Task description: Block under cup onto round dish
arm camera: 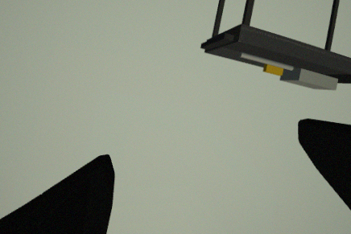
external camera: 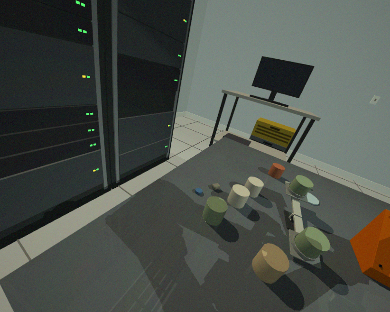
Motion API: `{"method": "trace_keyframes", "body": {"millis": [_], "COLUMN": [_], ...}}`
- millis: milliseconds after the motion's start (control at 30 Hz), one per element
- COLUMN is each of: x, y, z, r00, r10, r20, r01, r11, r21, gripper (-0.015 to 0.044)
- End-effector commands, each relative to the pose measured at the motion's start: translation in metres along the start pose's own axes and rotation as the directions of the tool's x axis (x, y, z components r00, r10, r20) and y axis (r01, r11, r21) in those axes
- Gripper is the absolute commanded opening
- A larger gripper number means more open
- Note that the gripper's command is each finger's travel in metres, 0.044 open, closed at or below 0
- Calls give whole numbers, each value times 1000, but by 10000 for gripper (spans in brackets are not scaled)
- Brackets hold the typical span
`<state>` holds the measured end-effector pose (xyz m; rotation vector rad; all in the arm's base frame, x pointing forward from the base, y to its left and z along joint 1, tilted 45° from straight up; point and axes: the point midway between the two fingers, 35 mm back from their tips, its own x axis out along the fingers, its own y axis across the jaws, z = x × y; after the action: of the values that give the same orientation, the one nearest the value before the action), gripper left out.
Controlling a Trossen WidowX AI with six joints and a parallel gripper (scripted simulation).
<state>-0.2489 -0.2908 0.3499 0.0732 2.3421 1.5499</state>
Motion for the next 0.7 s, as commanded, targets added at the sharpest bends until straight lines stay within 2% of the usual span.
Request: {"method": "trace_keyframes", "body": {"millis": [0,33,333,667], "x": [0,-1,-19,-48], "y": [-1,-5,-65,-129], "z": [0,0,12,37], "r00": [1000,1000,966,866], "r10": [-5,-18,-257,-498], "r20": [0,-2,0,53], "r01": [5,18,256,483], "r11": [1000,1000,963,858], "r21": [2,6,83,172], "gripper": [426,440,440,440]}}
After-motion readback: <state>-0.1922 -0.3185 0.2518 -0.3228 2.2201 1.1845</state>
